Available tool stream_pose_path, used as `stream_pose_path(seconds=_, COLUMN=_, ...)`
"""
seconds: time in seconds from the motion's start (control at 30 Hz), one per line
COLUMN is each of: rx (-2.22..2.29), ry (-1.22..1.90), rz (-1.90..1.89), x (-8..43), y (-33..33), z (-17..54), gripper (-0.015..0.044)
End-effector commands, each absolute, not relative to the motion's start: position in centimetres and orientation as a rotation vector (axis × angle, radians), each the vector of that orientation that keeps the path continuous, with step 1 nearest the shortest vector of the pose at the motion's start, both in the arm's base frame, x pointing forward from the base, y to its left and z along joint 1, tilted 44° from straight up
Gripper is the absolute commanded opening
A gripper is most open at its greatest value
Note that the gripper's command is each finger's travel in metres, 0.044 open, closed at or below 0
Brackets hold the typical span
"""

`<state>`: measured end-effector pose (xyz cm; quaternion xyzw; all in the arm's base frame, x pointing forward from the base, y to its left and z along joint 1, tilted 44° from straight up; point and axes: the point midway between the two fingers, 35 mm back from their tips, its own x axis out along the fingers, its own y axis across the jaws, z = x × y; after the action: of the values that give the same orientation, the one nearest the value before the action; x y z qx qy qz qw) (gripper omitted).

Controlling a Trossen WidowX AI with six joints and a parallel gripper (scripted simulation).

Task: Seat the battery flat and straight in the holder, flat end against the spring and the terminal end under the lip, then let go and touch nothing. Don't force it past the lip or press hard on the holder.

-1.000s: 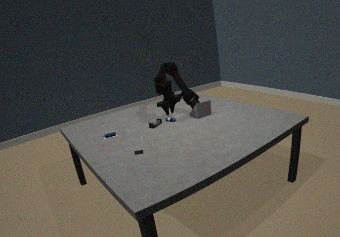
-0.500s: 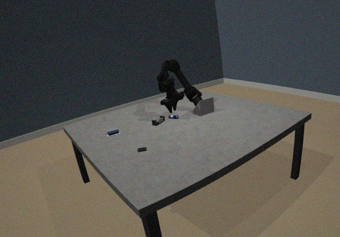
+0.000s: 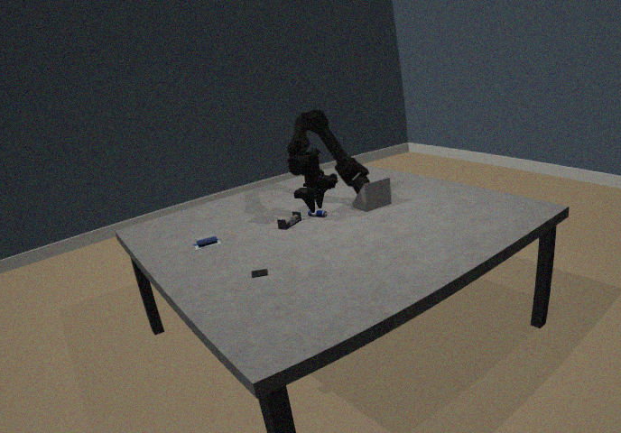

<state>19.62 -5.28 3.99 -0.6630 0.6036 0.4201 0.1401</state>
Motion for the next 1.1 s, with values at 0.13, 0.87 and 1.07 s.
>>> stream_pose_path(seconds=0.13, rx=-1.921, ry=1.751, rz=1.219, x=19.3, y=-6.3, z=3.0, gripper=0.0238)
stream_pose_path(seconds=0.87, rx=-1.921, ry=1.752, rz=1.219, x=19.2, y=-6.5, z=2.8, gripper=0.0076)
stream_pose_path(seconds=1.07, rx=-1.920, ry=1.751, rz=1.220, x=19.6, y=-3.7, z=5.7, gripper=0.0076)
